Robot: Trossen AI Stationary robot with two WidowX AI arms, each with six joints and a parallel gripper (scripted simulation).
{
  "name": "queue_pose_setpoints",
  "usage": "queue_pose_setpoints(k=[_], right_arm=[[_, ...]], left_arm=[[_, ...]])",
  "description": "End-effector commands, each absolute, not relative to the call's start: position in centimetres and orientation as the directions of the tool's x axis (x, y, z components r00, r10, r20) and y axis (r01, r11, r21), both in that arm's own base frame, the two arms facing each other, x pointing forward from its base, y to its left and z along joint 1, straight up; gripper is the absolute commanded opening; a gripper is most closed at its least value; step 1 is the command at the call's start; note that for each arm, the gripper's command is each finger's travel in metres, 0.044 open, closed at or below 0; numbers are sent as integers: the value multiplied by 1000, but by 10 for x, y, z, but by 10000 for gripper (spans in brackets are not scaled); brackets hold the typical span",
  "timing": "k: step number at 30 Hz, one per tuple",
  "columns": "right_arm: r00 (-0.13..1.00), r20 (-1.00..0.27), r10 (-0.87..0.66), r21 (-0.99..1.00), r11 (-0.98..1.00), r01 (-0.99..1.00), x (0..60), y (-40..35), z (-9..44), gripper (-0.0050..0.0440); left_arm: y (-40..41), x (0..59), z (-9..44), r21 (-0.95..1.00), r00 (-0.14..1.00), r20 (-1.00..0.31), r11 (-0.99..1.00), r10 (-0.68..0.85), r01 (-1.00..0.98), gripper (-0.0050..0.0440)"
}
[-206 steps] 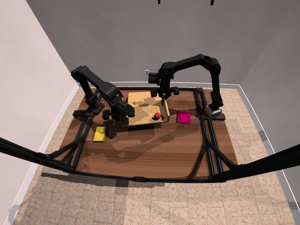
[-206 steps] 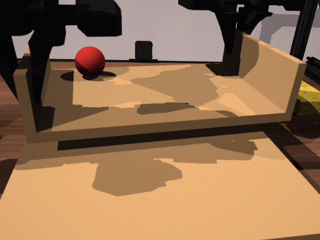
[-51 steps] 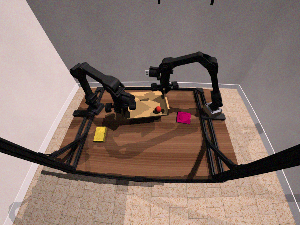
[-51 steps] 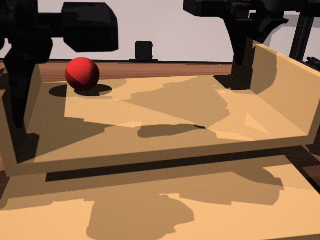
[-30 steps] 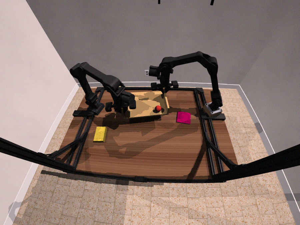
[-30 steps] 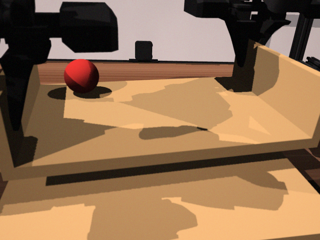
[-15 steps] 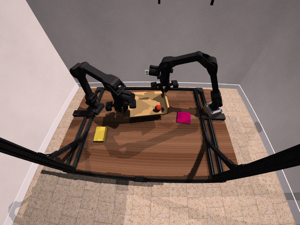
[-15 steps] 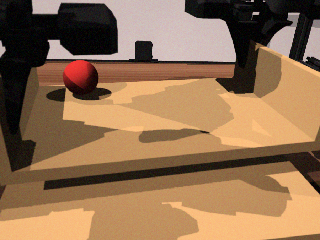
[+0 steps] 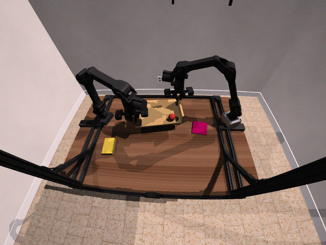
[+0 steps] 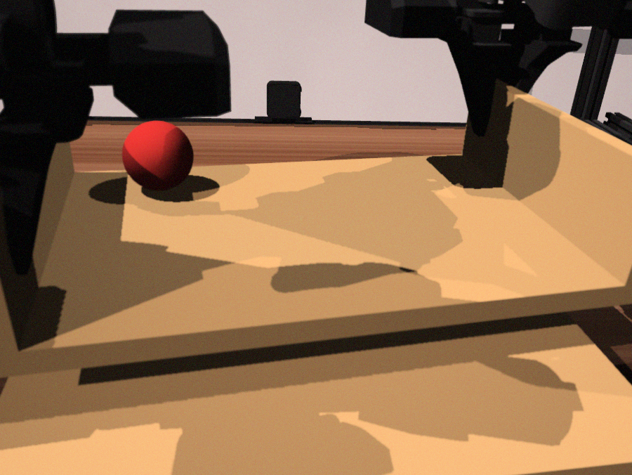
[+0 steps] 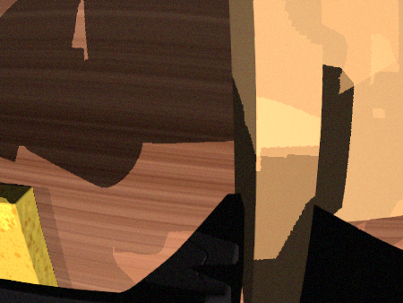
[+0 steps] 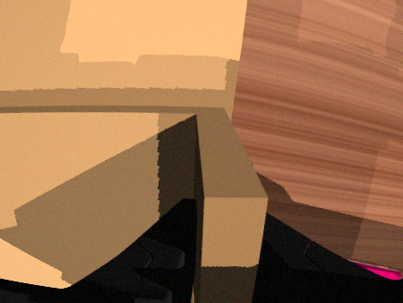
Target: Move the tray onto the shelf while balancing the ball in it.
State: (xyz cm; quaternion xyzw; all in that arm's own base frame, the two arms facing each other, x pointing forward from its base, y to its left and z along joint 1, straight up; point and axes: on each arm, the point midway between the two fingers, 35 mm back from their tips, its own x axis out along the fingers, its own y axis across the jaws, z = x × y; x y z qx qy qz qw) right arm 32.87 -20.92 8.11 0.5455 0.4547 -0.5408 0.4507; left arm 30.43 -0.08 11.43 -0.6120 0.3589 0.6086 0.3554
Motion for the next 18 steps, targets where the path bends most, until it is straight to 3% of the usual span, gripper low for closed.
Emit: queue_pose_setpoints(k=[1, 12, 18], right_arm=[[-10, -1000, -20, -7, -180, 984, 329, -210, 86, 20], [11, -999, 32, 5, -180, 984, 327, -214, 80, 20], [-10, -1000, -20, -6, -180, 984, 327, -215, 85, 20]], left_arm=[[0, 303, 112, -7, -5, -1000, -490, 22, -872, 20], [5, 302, 117, 5, 12, -999, -490, -32, -872, 20], [6, 302, 112, -7, -5, -1000, -490, 22, -872, 20]])
